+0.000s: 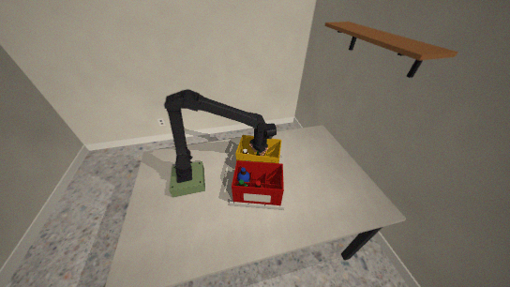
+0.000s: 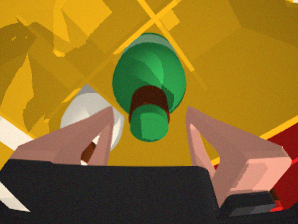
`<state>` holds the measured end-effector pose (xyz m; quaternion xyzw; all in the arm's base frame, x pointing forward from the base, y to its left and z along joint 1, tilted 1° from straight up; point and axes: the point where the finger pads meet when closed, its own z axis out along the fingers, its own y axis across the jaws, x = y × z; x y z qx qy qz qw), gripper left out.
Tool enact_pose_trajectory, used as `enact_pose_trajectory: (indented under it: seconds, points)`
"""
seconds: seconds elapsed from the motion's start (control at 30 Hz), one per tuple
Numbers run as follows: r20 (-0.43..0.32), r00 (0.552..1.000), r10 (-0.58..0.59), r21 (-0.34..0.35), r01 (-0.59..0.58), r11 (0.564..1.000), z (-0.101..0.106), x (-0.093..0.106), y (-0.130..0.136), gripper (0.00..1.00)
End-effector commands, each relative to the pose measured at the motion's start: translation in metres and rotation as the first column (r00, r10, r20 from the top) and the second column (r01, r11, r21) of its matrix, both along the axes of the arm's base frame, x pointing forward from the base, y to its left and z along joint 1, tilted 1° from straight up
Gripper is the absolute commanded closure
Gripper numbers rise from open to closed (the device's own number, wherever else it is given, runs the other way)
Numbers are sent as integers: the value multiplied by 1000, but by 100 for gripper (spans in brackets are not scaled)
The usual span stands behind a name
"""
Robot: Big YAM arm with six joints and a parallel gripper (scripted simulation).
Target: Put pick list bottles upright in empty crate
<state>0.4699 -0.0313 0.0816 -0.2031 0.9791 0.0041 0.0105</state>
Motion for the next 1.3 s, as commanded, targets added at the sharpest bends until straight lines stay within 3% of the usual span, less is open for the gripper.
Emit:
enact_pose_trajectory:
  seconds: [0.0, 1.27]
  points:
    - [18, 1000, -5, -3, 5, 1000, 5, -2, 3, 39]
    - [20, 1000, -5, -3, 6, 1000, 4, -3, 1, 39]
